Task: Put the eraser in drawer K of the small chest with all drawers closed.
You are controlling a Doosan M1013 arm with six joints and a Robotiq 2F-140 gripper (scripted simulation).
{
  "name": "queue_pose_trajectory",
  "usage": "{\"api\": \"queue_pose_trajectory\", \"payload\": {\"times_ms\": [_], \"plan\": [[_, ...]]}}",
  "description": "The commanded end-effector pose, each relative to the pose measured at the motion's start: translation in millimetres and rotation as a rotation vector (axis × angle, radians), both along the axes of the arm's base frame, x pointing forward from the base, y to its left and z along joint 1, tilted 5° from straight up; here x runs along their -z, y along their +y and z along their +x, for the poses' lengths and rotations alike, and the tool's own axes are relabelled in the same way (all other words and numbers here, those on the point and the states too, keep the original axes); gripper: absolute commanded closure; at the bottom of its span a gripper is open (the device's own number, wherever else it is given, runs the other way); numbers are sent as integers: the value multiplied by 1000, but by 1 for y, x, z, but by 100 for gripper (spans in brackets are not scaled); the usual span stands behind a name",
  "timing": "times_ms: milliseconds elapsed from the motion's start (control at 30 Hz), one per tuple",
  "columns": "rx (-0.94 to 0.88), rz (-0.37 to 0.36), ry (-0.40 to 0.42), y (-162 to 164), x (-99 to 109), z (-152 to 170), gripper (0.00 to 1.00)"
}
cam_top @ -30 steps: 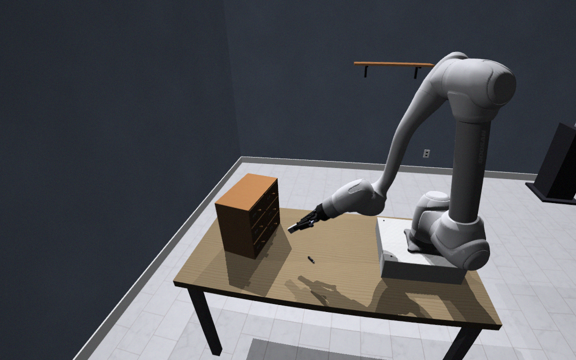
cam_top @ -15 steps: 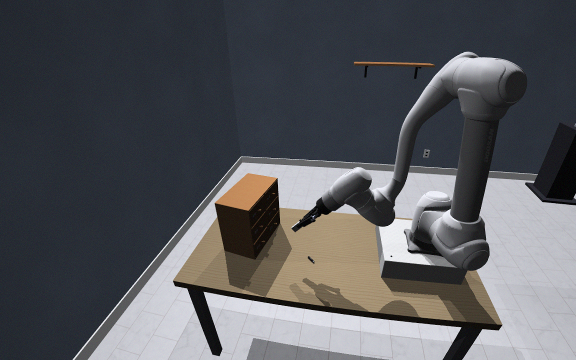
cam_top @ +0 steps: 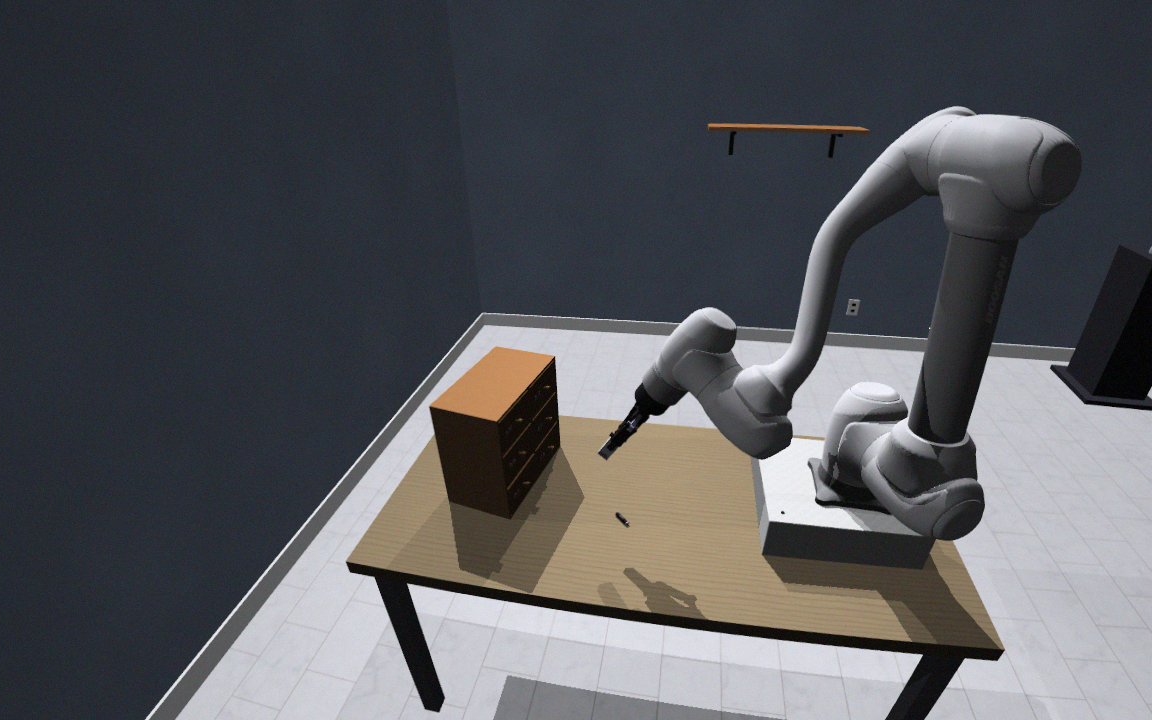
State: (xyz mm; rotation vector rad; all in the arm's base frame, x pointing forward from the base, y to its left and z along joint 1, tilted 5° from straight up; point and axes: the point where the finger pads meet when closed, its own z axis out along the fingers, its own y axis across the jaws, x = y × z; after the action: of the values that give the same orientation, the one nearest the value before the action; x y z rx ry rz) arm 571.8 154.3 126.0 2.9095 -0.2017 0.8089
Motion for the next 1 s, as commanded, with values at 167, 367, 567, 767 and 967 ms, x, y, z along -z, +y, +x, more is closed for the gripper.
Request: {"api": "queue_pose_trajectory", "payload": {"times_ms": [167, 367, 567, 767, 967], "plan": [[9, 49, 412, -2, -20, -12, 100], [8, 70, 542, -1, -22, -14, 100], [9, 70, 545, -1, -22, -14, 100], [9, 70, 545, -1, -22, -14, 100], [9, 70, 545, -1, -22, -14, 0]]}}
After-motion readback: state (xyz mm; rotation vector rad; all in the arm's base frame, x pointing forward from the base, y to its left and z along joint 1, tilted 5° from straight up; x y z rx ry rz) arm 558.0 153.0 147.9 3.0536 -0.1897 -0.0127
